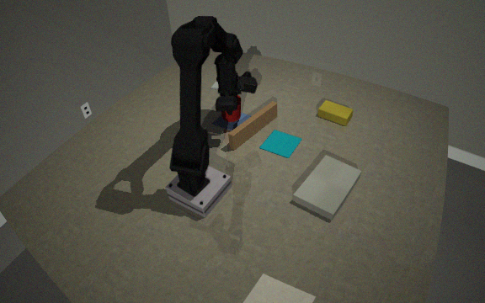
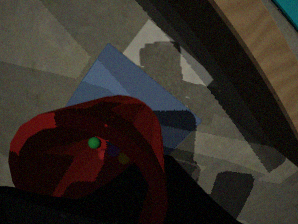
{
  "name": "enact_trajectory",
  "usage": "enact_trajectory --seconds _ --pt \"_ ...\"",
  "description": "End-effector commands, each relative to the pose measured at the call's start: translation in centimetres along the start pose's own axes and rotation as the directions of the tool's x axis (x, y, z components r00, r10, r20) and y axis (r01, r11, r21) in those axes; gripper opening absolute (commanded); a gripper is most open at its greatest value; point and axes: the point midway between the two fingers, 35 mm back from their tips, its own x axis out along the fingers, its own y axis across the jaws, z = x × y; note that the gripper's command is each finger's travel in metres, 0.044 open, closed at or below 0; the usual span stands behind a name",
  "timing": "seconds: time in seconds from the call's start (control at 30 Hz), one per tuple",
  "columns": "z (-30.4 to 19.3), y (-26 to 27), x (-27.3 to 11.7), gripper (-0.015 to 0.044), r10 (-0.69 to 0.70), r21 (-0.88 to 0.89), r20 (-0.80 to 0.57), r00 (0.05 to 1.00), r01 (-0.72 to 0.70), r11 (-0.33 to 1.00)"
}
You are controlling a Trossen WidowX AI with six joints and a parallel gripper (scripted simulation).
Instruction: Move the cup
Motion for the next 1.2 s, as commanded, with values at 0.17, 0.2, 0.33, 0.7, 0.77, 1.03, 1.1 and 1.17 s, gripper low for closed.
enact_trajectory --seconds 0.17,0.2,0.33,0.7,0.77,1.03,1.1,1.17 --pt "0.1 0.4 -3.4 0.0 0.014 0.003 0.004 1.0 -0.014 1.0" --pt "0.1 0.4 -3.7 0.0 0.014 0.003 0.004 1.0 -0.014 1.0" --pt "0.0 0.3 -5.1 0.0 0.013 0.002 0.005 1.0 -0.013 1.0" --pt "-0.1 0.0 -6.9 0.0 0.012 0.002 0.005 1.0 -0.012 1.0" --pt "-0.1 0.0 -6.7 0.0 0.01 -0.004 0.002 1.0 -0.01 1.0" --pt "-0.1 0.0 -6.7 0.0 0.01 -0.004 0.002 1.0 -0.01 1.0" --pt "-0.1 0.0 -6.7 0.0 0.01 -0.004 0.002 1.0 -0.01 1.0" --pt "-0.1 0.0 -6.7 0.0 0.01 -0.004 0.002 1.0 -0.01 1.0"
